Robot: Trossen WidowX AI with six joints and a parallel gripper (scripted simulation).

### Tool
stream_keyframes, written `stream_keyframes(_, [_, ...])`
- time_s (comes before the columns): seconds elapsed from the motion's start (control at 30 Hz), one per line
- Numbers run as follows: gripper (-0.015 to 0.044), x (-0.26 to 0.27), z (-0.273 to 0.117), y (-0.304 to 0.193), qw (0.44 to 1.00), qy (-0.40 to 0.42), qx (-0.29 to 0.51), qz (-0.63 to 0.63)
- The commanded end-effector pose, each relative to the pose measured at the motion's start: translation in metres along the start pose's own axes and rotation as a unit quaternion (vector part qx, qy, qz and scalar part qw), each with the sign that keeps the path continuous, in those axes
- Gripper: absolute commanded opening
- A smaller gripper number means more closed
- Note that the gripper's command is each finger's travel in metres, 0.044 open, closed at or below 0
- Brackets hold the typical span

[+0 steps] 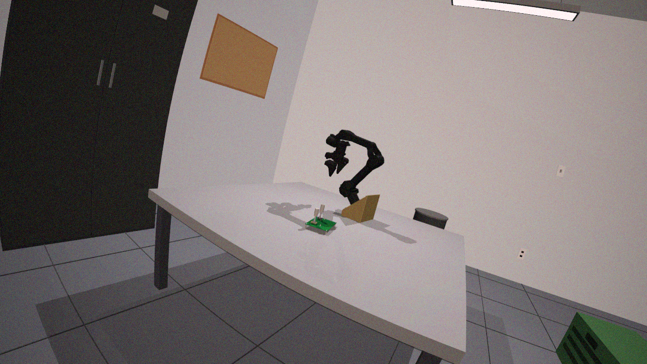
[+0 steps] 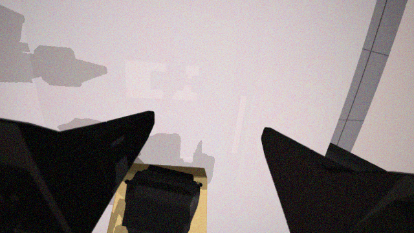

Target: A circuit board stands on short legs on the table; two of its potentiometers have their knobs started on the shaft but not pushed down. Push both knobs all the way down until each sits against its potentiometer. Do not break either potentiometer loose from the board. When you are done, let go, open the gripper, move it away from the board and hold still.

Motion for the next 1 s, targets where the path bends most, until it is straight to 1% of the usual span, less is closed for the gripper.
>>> stream_keyframes(0.0, [0.0374, 0.0, 0.0, 0.0, 1.0, 0.001, 0.0, -0.001])
stream_keyframes(0.1, [0.0295, -0.003, 0.003, 0.006, 1.0, 0.018, 0.004, -0.013])
stream_keyframes(0.47, [0.0006, -0.008, 0.031, 0.053, 0.985, 0.129, 0.048, -0.106])
stream_keyframes(0.7, [0.0, 0.009, 0.051, 0.088, 0.963, 0.185, 0.078, -0.181])
stream_keyframes(0.97, [0.0, 0.051, 0.067, 0.117, 0.925, 0.237, 0.096, -0.281])
Point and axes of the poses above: the point midway between the two fingers, 35 mm back from their tips, its own z axis out along the fingers, its own x axis across the jaws, y = z × x, the point moved 6 cm from there along -z, back along the fingers, and after that the axes turned 11 degrees about -z, right-handed, at the moved point
